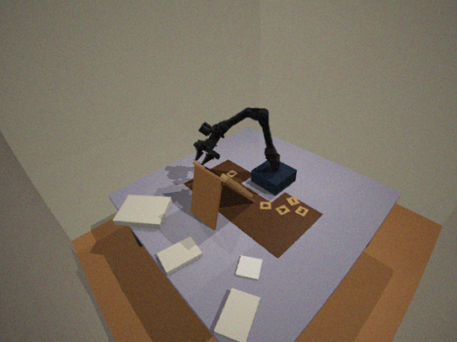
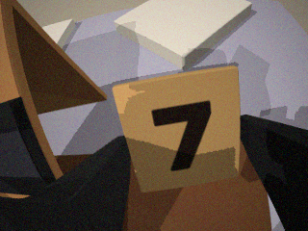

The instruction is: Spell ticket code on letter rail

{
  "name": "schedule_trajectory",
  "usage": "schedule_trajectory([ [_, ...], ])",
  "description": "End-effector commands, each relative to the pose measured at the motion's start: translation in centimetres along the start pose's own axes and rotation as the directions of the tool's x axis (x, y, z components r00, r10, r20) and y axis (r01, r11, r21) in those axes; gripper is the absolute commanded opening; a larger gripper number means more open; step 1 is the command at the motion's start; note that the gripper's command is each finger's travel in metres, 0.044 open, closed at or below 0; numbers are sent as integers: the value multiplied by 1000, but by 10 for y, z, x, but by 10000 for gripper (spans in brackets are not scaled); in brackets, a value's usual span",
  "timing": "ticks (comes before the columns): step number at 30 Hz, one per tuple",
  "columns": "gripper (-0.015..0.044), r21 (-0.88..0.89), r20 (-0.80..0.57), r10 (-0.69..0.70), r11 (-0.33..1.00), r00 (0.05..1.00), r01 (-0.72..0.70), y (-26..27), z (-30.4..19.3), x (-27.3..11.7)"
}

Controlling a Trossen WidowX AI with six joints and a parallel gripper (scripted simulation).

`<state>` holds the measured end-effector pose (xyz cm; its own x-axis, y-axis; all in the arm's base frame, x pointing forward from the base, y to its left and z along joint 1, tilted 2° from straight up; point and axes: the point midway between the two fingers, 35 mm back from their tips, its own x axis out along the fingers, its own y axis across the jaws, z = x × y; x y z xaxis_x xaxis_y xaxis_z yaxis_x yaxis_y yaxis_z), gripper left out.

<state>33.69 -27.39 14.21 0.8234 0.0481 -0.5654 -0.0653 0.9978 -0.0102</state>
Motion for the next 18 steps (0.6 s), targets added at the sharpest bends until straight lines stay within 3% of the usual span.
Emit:
schedule_trajectory([
  [1, 0, 6, 0, -4, 1000, 1000, 4, 0, -1, 9],
  [18, 0, 6, 0, -4, 1000, 1000, 4, 1, 0, 8],
])
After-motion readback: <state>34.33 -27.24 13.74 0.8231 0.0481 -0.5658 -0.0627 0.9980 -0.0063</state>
